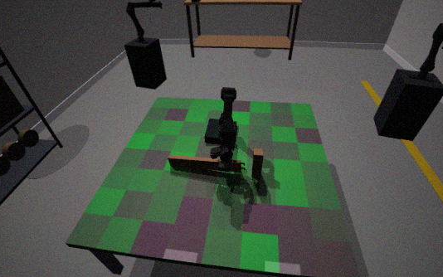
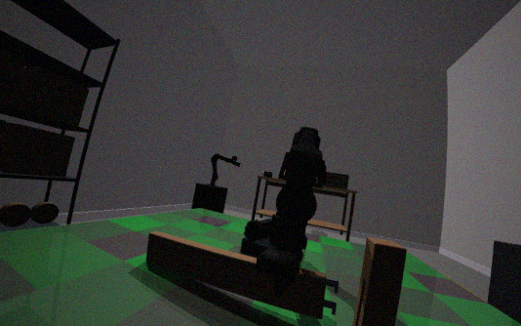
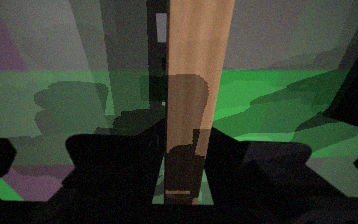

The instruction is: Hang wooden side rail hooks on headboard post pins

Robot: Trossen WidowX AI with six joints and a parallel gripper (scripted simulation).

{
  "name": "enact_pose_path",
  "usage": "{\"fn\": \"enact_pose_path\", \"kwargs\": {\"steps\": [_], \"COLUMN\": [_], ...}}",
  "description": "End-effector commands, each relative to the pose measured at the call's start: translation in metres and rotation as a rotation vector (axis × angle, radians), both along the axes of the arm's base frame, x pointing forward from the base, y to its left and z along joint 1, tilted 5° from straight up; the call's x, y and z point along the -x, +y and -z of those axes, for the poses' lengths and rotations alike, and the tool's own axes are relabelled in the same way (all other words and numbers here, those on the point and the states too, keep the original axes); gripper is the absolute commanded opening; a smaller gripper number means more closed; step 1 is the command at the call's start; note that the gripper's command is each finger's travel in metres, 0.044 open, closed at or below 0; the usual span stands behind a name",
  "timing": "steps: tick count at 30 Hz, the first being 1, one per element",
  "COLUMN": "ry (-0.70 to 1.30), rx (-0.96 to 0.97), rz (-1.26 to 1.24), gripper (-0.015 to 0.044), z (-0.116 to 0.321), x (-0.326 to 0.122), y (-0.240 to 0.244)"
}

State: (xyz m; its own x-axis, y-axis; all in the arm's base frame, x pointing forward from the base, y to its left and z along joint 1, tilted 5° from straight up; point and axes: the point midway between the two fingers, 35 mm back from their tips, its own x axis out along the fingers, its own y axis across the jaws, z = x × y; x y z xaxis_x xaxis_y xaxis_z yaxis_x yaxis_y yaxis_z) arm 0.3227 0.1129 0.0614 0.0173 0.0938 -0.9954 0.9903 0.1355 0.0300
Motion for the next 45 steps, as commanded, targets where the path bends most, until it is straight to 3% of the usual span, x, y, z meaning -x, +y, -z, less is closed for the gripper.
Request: {"fn": "enact_pose_path", "kwargs": {"steps": [1,45], "ry": [-0.014,-0.013], "rx": [0.0,0.0], "rz": [0.002,0.002], "gripper": [0.0,0.0], "z": [-0.0058,-0.0055], "x": [-0.0016,0.0022], "y": [-0.0003,0.0022]}}
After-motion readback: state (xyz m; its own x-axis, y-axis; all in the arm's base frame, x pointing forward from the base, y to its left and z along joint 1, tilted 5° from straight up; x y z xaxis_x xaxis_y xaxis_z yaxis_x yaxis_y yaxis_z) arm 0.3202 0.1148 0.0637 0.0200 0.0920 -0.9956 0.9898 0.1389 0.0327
